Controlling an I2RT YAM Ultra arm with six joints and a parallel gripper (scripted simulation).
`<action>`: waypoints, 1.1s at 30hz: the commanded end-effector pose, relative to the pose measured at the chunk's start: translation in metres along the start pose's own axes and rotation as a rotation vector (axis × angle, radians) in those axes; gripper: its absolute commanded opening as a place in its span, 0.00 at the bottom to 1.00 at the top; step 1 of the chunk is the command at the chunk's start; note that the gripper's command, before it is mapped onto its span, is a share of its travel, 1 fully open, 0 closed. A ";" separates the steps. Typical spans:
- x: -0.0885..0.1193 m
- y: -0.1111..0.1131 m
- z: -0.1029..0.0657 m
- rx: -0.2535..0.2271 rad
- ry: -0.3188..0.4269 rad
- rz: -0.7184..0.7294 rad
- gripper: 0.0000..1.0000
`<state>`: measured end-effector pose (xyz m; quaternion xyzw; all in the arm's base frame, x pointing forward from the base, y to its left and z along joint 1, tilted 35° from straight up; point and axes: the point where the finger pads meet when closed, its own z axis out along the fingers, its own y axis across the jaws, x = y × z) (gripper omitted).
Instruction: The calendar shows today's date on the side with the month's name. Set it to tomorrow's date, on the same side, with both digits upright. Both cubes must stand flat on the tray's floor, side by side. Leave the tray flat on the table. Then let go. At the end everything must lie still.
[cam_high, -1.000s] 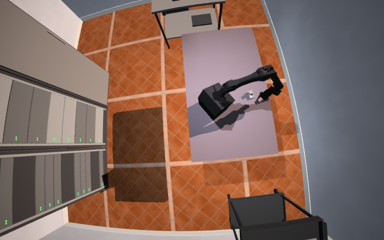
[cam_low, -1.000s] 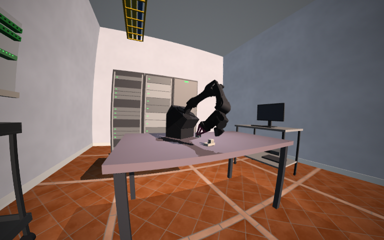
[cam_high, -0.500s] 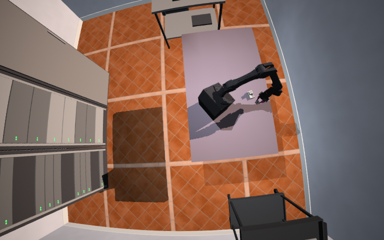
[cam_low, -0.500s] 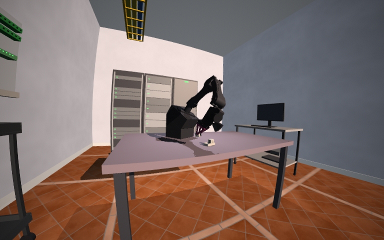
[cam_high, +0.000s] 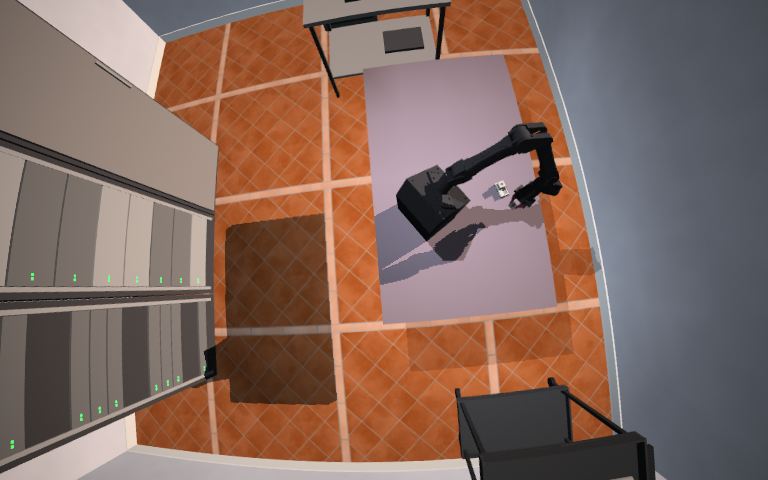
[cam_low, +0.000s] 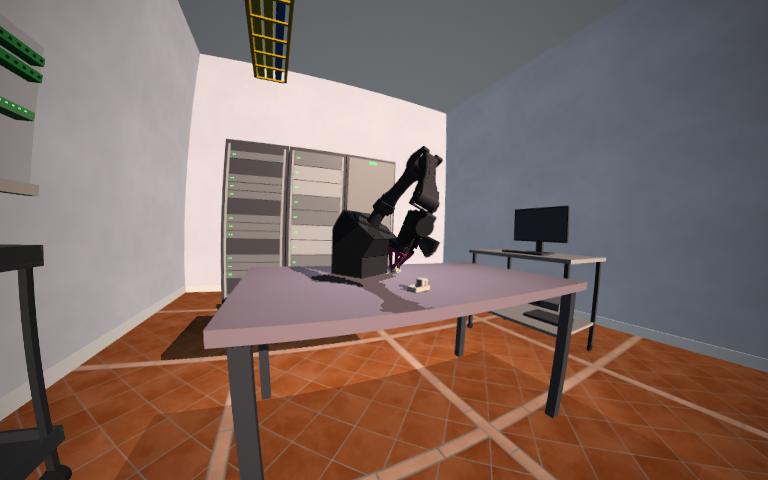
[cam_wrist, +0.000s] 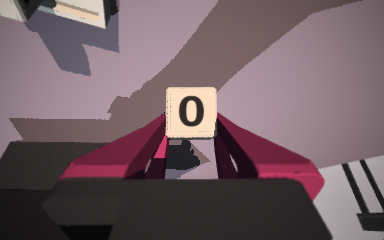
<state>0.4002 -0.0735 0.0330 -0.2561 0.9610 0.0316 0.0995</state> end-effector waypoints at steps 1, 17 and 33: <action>-0.014 -0.011 -0.012 0.037 -0.141 -0.020 0.27; -0.013 -0.011 -0.010 0.035 -0.348 -0.022 0.27; -0.010 -0.011 -0.005 0.026 -0.562 -0.010 0.27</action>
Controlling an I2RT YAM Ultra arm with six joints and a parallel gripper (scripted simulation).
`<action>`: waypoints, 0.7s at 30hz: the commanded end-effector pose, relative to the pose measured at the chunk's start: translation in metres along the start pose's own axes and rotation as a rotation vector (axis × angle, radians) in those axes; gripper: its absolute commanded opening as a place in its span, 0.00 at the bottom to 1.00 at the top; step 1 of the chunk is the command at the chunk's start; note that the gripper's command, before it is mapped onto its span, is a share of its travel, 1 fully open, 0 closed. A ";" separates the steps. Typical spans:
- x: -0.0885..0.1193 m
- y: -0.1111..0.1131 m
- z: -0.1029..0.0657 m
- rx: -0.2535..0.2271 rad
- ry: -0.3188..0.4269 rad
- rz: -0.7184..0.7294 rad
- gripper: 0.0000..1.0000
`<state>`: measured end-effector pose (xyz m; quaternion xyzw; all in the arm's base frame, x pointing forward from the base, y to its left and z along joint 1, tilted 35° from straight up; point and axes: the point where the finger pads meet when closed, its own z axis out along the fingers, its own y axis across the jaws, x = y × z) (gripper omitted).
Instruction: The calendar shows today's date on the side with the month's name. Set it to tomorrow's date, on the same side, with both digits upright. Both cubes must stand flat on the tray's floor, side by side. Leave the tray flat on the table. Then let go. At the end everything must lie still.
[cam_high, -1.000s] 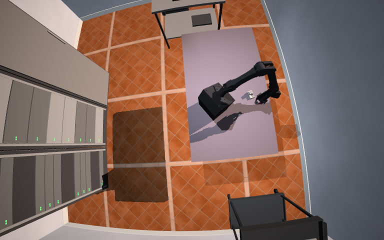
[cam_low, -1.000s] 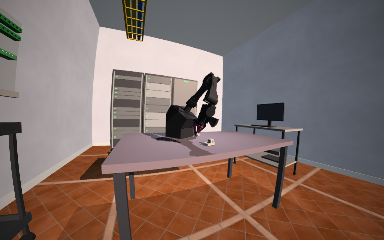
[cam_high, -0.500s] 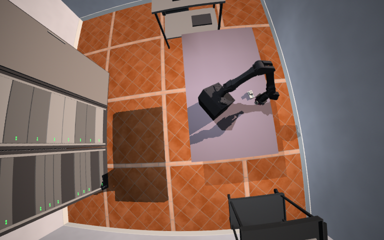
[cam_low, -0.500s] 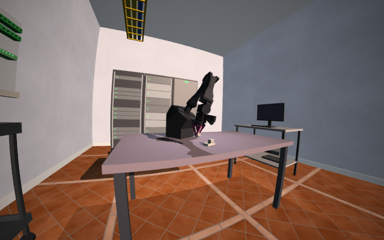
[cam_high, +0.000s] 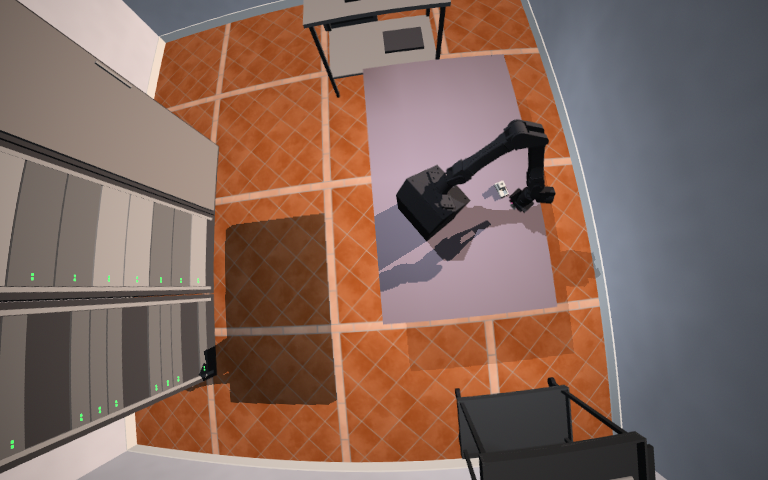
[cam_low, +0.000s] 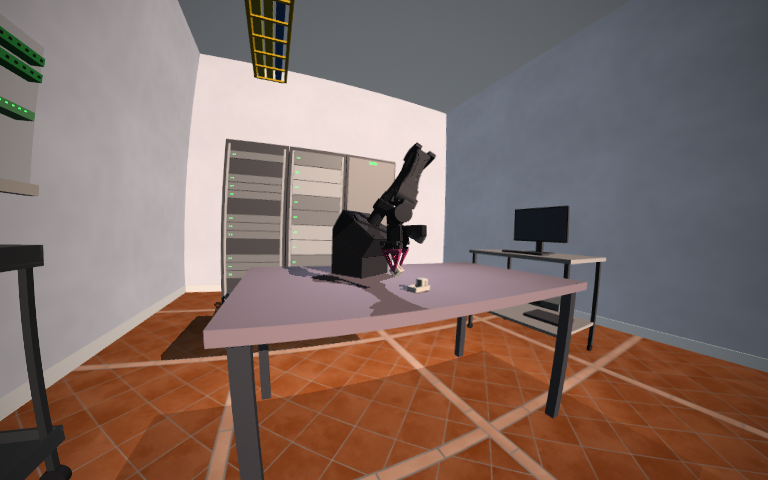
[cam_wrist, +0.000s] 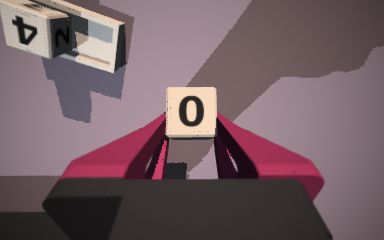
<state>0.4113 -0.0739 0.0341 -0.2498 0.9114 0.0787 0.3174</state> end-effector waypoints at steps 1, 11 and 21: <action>-0.004 -0.005 -0.006 0.012 -0.138 0.003 0.27; -0.011 -0.009 -0.012 0.025 -0.234 -0.018 0.27; 0.005 -0.003 0.003 -0.004 -0.349 0.022 0.27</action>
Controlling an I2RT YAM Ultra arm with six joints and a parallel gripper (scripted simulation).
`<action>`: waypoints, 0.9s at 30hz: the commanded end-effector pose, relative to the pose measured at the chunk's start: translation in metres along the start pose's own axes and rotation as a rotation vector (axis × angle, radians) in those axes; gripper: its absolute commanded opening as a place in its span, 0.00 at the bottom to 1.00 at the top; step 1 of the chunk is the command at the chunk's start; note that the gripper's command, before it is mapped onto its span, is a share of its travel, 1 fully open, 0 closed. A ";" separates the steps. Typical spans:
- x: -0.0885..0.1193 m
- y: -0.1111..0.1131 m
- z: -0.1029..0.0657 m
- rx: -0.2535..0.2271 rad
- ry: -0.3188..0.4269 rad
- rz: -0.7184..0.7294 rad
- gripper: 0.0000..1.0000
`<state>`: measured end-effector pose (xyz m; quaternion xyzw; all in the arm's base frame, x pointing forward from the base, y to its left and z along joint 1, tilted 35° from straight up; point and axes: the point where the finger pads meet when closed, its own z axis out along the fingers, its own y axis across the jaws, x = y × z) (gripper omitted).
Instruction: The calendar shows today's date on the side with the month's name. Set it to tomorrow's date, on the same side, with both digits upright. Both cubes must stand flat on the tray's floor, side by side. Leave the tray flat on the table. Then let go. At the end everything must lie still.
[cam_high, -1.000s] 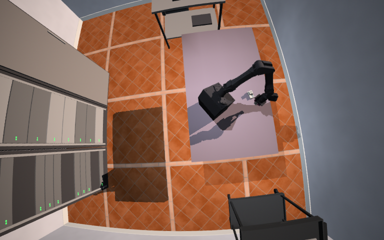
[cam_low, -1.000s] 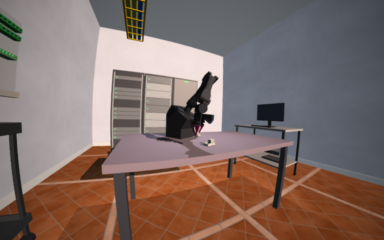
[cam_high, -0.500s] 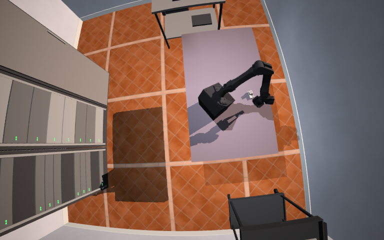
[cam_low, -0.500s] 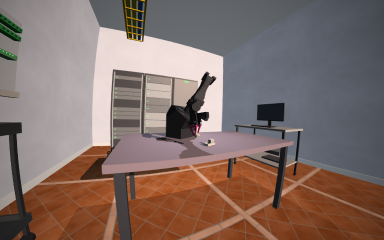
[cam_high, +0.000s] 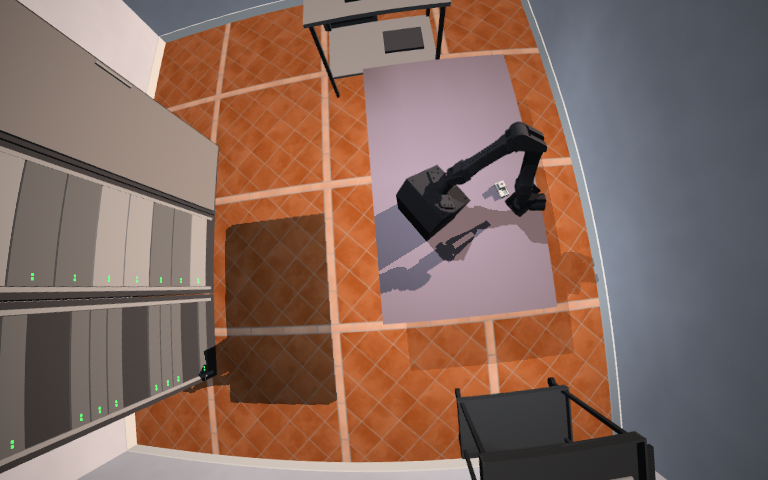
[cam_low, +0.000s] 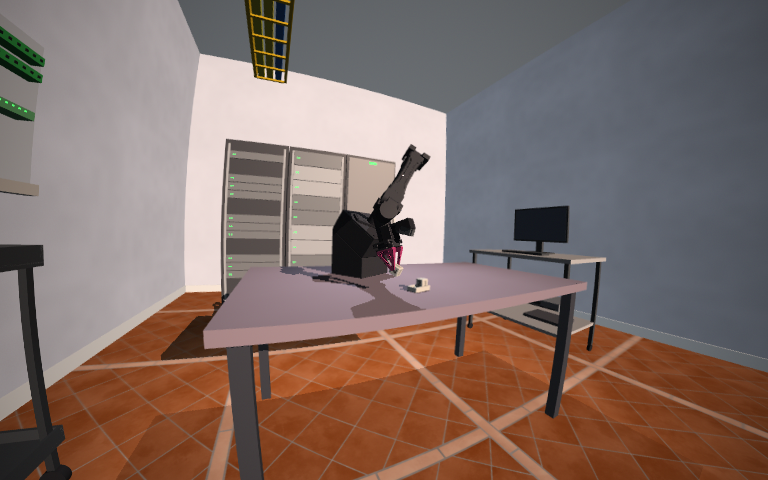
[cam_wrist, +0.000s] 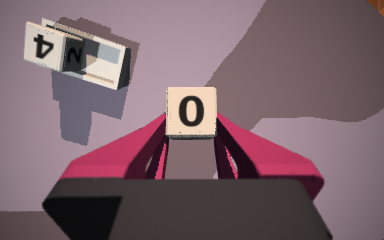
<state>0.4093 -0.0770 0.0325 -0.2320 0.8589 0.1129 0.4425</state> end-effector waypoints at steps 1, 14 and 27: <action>0.003 -0.002 0.003 -0.006 -0.067 0.015 0.27; -0.009 -0.008 -0.002 0.006 -0.203 -0.019 0.27; 0.003 -0.004 0.003 -0.001 -0.296 0.017 0.27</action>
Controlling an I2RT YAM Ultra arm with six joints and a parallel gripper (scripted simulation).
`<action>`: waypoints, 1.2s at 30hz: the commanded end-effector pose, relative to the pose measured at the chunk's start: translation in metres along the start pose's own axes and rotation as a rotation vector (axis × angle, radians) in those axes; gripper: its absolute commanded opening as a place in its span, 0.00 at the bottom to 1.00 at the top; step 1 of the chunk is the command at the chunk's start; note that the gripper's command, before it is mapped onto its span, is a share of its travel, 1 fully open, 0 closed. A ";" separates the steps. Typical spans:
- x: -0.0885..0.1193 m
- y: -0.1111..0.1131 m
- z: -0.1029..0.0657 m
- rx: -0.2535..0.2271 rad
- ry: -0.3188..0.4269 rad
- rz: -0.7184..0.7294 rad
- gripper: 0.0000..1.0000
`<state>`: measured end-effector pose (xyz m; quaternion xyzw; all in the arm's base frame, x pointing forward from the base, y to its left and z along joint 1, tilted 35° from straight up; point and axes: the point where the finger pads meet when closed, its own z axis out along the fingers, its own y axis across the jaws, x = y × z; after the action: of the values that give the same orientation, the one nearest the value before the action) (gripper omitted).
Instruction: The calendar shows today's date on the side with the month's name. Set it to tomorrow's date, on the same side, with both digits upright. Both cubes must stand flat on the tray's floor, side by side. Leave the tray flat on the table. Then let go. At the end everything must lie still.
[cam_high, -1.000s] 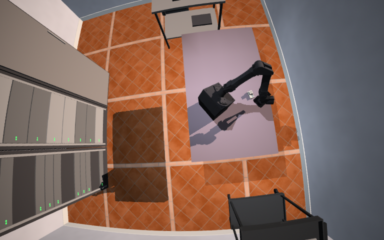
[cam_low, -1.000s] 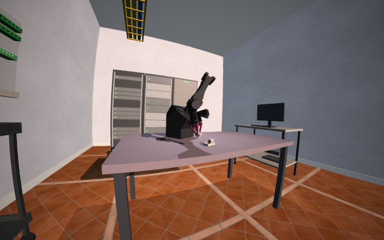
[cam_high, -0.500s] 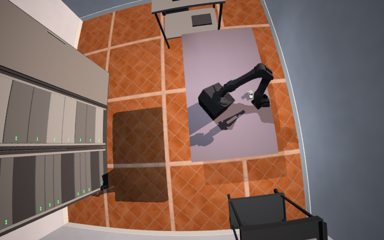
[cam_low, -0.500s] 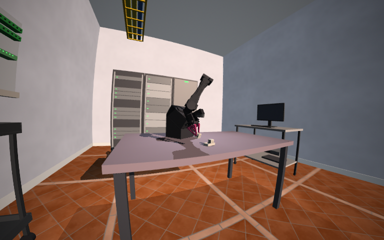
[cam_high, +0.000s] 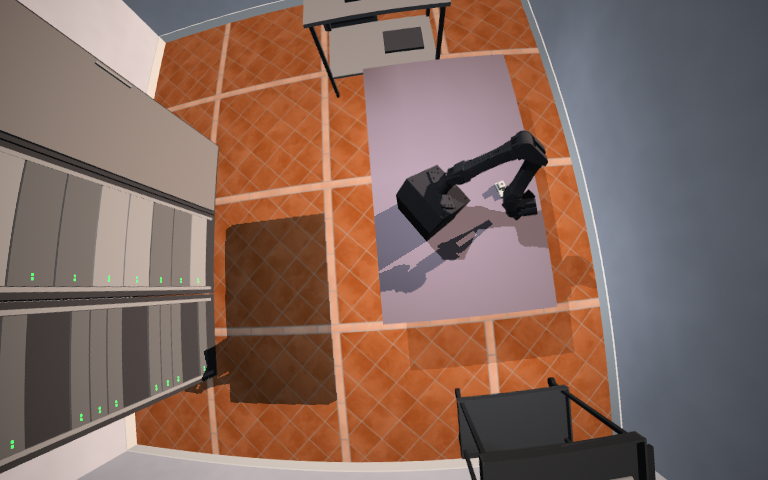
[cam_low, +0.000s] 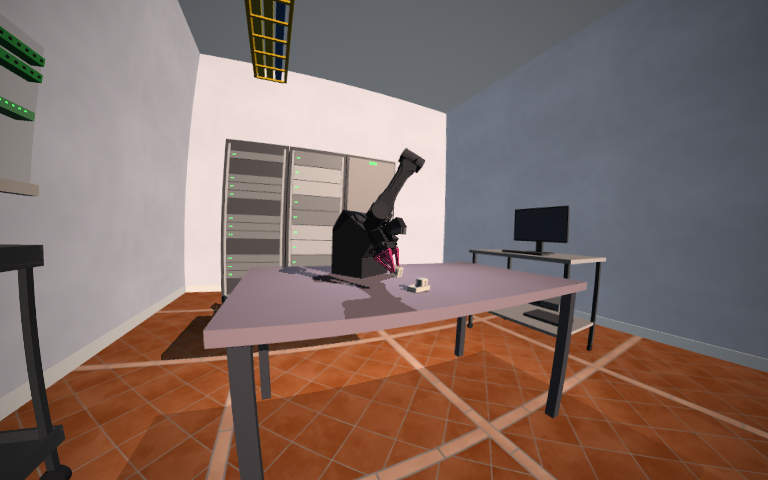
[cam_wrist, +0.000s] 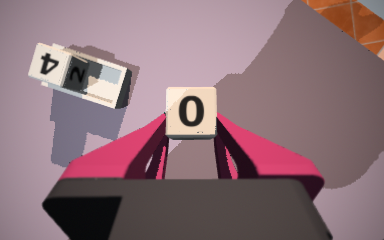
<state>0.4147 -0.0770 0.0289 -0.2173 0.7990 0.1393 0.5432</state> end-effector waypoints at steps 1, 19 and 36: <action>0.003 -0.001 -0.003 0.001 -0.069 0.019 0.27; -0.001 0.000 -0.007 -0.008 -0.208 -0.001 0.27; 0.000 0.000 -0.006 -0.009 -0.205 0.002 0.27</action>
<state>0.4135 -0.0757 0.0366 -0.2112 0.7363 0.1594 0.6228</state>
